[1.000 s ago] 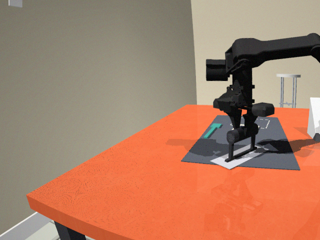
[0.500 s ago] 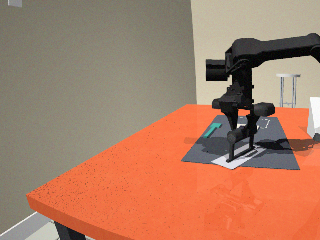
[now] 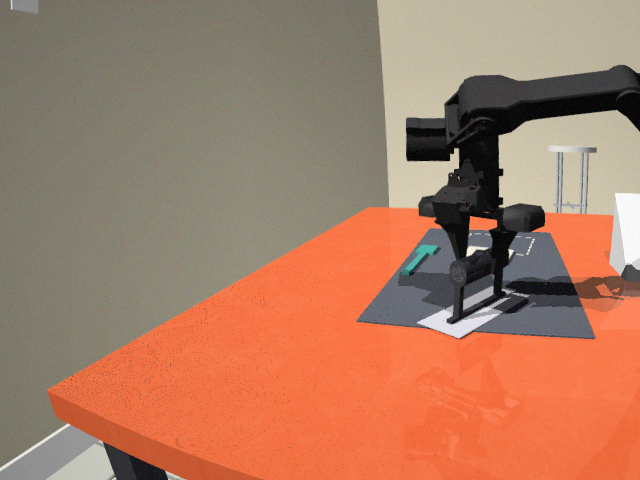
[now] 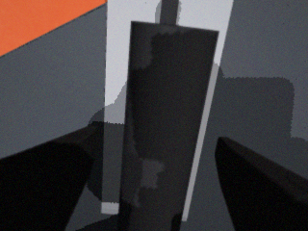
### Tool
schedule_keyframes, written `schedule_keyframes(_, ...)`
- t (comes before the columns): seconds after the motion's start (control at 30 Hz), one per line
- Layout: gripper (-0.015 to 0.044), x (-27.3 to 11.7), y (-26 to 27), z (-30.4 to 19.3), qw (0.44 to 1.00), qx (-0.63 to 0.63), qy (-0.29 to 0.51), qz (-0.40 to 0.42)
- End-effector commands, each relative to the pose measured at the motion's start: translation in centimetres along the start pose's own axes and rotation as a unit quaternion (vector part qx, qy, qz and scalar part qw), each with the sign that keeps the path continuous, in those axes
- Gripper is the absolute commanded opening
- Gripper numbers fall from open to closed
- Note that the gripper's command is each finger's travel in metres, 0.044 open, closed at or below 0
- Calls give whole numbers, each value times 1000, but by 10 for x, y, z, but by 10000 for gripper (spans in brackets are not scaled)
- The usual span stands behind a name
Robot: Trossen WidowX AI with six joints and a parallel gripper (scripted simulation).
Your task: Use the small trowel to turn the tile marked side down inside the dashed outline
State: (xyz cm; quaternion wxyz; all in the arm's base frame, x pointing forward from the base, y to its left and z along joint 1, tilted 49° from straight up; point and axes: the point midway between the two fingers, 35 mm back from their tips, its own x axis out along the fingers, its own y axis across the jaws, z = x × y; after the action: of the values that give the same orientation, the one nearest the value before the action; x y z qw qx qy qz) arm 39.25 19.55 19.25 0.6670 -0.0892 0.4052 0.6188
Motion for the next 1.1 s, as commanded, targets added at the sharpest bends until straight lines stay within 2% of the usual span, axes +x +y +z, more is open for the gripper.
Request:
schedule_keyframes(0.0, 270, 1, 1, 0, 1000, -5, 1, 1)
schedule_keyframes(0.1, 270, -5, 0, 0, 1000, -6, 1, 0)
schedule_keyframes(0.23, 270, -38, 1, -1, 1000, -9, 0, 0)
schedule_keyframes(0.47, 270, -40, 1, -2, 1000, 2, 0, 0)
schedule_keyframes(0.77, 270, -41, 1, -2, 988, 155, 1, -2)
schedule_keyframes(1.07, 270, -41, 1, -3, 952, 307, 2, -5)
